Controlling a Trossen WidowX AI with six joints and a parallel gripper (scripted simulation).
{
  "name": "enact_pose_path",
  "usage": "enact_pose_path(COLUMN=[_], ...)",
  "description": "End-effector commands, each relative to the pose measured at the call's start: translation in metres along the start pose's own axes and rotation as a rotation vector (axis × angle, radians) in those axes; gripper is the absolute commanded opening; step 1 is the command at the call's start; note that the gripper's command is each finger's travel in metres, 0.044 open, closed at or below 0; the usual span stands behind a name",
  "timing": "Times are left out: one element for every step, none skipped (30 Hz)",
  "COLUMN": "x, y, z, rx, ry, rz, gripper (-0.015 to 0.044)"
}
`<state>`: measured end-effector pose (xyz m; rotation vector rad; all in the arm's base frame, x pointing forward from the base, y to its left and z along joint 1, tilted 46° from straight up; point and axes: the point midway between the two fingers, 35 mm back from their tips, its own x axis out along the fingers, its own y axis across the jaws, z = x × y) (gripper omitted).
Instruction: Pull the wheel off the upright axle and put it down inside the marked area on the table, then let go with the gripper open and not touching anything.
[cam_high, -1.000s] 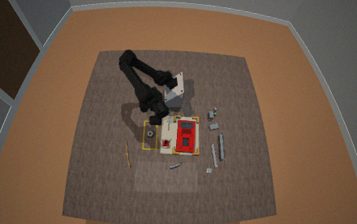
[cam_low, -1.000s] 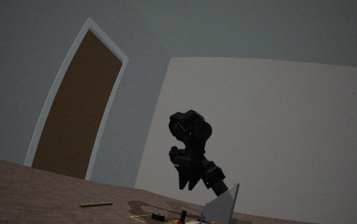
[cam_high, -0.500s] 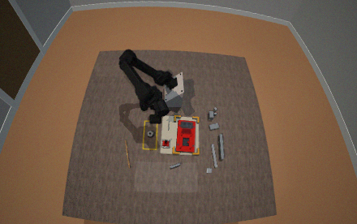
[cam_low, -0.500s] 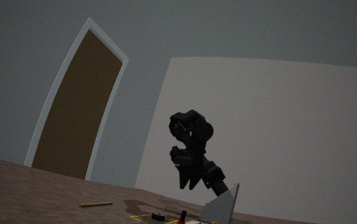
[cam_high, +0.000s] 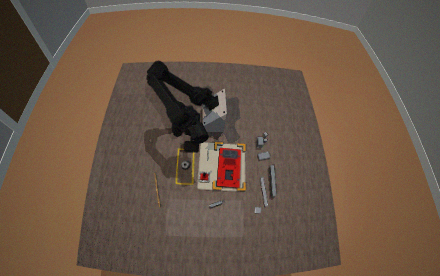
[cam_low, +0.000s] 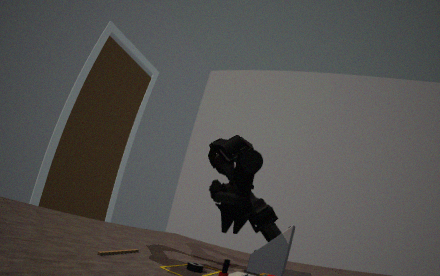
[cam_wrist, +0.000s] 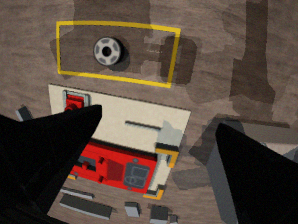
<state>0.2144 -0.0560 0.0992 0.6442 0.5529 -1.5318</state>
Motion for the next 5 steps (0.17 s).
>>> enact_pose_path(x=[-0.0004,-0.0004,-0.0004,-0.0004,-0.0004], y=[-0.0006,-0.0006,-0.0006,-0.0006,-0.0006], z=[0.0,0.0,0.0,0.0,0.0], rx=[0.004,0.004,0.004,0.004,0.004], ry=[0.003,0.003,0.003,0.003,0.003], rz=[-0.001,-0.001,-0.001,-0.001,-0.001], gripper=[0.044,0.044,0.044,0.044,0.044])
